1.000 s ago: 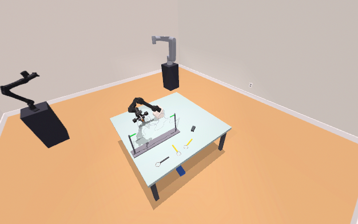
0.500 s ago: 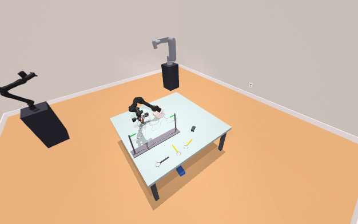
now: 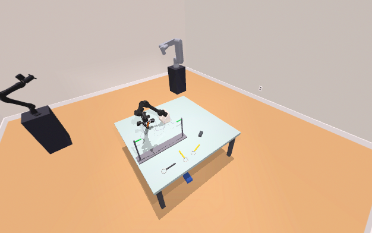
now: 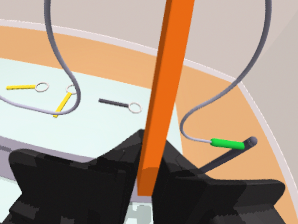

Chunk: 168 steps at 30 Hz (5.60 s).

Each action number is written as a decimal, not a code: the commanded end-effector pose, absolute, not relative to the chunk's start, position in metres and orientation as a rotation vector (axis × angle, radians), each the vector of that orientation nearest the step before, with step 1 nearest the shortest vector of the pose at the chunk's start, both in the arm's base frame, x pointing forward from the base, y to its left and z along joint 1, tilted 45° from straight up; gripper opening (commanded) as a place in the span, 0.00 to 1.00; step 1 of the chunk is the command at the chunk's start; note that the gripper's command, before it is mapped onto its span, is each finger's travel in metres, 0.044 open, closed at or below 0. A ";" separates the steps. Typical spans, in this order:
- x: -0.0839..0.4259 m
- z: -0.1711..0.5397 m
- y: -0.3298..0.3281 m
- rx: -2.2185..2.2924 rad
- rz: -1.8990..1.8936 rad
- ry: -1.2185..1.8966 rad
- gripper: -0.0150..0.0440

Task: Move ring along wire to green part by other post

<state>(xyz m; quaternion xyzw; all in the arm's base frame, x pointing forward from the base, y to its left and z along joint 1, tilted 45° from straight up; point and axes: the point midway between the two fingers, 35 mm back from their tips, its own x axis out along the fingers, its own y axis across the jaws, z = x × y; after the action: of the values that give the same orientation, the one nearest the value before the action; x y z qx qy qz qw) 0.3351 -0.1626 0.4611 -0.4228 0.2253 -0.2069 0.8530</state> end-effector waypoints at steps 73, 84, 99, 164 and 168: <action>0.333 0.497 -0.169 -1.913 -0.660 0.327 0.00; 0.334 0.503 -0.167 -2.061 -0.685 0.298 0.00; 0.334 0.509 -0.162 -2.262 -0.717 0.253 0.00; 0.330 0.500 -0.195 -2.526 -0.764 0.187 0.00; 0.329 0.494 -0.204 -2.455 -0.755 0.206 0.00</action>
<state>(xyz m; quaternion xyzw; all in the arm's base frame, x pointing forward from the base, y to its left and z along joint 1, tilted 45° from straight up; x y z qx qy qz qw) 0.3293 -0.1969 0.4991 -0.9237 0.0700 -0.2793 0.2526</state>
